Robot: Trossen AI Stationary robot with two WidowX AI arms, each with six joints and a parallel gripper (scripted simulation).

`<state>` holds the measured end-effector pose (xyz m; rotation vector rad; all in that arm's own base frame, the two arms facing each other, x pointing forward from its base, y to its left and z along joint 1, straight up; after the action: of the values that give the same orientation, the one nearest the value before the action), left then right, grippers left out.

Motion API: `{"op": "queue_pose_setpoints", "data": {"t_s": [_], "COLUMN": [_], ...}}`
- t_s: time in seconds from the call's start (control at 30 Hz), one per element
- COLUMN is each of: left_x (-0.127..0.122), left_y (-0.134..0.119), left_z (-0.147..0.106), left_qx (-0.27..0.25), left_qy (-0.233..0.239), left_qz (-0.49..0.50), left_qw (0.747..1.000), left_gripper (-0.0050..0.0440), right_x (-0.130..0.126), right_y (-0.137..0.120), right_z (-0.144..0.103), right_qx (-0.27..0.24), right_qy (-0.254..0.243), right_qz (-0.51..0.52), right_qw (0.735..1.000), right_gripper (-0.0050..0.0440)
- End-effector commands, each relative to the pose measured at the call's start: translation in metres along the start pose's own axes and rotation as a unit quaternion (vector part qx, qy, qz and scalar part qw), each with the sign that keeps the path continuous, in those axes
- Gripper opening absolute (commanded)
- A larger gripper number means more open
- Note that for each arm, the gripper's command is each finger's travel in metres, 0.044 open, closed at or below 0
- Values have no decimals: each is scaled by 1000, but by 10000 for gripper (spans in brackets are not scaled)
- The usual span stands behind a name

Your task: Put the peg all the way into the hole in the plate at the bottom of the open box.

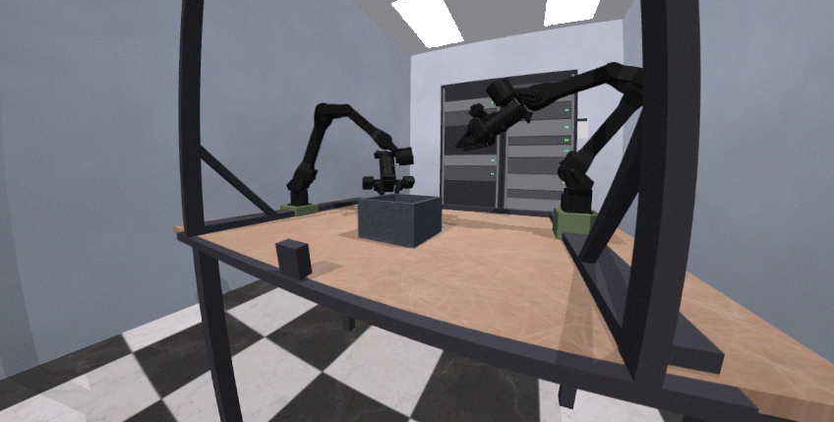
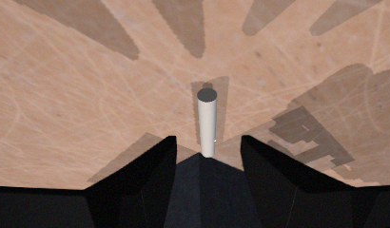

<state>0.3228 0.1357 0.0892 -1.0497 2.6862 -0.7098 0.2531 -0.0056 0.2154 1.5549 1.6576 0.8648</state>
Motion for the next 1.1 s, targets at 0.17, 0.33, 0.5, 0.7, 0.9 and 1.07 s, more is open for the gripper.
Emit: {"op": "queue_pose_setpoints", "data": {"t_s": [0.17,0.33,0.5,0.7,0.9,1.07], "left_x": [0,-1,-1,-1,-4,-5], "left_y": [0,0,0,-1,-2,-4], "left_z": [8,17,32,46,48,44], "left_qx": [7,6,5,6,8,10], "left_qy": [-6,-6,-6,-6,-11,-16], "left_qz": [-23,-23,-23,-23,-21,-17], "left_qw": [1000,1000,1000,1000,1000,1000], "left_gripper": [170,170,170,170,170,170], "right_x": [-2,-2,-2,-2,-2,-2], "right_y": [4,4,4,4,4,4], "right_z": [-4,-4,-4,-4,-4,-4], "right_qx": [-14,-14,-14,-14,-14,-14], "right_qy": [-3,-3,-3,-3,-3,-3], "right_qz": [1,1,1,1,1,1], "right_qw": [1000,1000,1000,1000,1000,1000], "right_gripper": [440,440,440,440,440,440]}}
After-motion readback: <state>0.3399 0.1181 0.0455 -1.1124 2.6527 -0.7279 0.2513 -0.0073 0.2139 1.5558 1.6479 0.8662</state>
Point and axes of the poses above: on each arm, the point midway between the two fingers, 35 mm back from their tips, its own z axis out along the fingers, its own x axis across the jaws, y = z × x, the point moved 5 cm from there along -z, back along the fingers, and after that the axes turned 3 degrees about -z, right-handed, at the moved point
